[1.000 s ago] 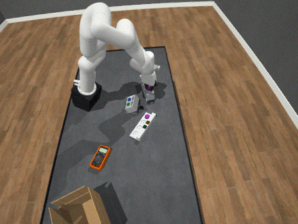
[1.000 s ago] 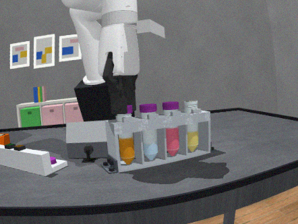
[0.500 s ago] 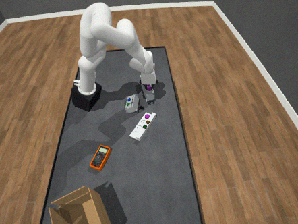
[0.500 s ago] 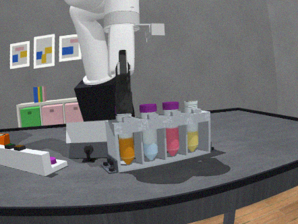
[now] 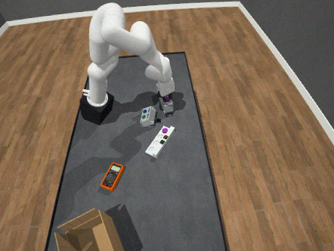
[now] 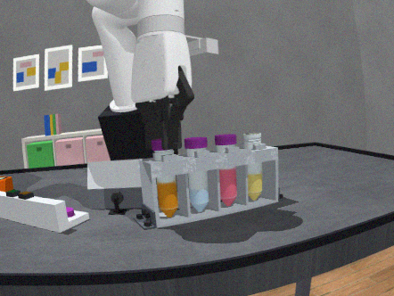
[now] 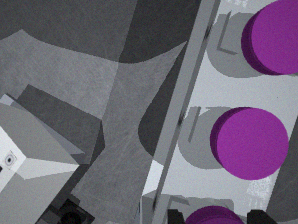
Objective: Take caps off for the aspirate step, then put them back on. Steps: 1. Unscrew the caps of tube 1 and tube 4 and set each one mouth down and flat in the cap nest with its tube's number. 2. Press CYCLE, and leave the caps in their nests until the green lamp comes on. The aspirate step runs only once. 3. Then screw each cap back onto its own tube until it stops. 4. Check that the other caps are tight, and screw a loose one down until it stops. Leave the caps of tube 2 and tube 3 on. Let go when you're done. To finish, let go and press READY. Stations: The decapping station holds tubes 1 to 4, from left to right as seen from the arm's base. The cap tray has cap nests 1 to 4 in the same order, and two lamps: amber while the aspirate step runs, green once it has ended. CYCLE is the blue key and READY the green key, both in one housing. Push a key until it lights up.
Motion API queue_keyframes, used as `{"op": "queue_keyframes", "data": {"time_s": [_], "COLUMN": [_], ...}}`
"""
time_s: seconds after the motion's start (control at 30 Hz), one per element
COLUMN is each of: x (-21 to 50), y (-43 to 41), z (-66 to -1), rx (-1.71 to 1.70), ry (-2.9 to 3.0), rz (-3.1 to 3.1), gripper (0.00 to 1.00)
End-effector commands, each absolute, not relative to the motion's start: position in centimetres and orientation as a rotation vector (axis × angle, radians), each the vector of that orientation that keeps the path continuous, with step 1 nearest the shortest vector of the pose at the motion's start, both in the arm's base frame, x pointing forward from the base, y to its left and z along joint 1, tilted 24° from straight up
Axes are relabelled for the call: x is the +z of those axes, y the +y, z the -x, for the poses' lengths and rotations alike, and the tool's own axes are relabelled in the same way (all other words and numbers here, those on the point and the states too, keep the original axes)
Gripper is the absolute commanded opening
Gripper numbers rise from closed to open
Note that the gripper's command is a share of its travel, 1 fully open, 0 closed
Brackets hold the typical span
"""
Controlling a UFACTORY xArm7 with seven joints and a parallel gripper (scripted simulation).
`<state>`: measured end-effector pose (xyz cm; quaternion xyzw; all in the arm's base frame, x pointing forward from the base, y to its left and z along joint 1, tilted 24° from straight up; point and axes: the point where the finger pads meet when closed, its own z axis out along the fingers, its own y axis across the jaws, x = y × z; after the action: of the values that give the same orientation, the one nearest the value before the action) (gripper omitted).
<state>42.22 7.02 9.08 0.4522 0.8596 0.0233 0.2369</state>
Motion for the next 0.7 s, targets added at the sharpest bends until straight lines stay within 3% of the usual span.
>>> {"op": "queue_keyframes", "data": {"time_s": [0.0, 0.2, 0.6, 0.63, 0.67], "x": [9.3, 9.31, 9.31, 9.31, 9.31], "y": [7.13, 7.13, 7.13, 7.13, 7.13], "z": [-42.4, -42.4, -42.4, -42.4, -42.4], "rx": [-0.003, -0.078, -0.08, -0.08, -0.08], "ry": [2.534, 2.643, 2.647, 2.647, 2.647], "rz": [-0.977, -0.646, -0.637, -0.637, -0.637], "gripper": [0.0, 0.0, 0.0, 0.46, 0.46]}}
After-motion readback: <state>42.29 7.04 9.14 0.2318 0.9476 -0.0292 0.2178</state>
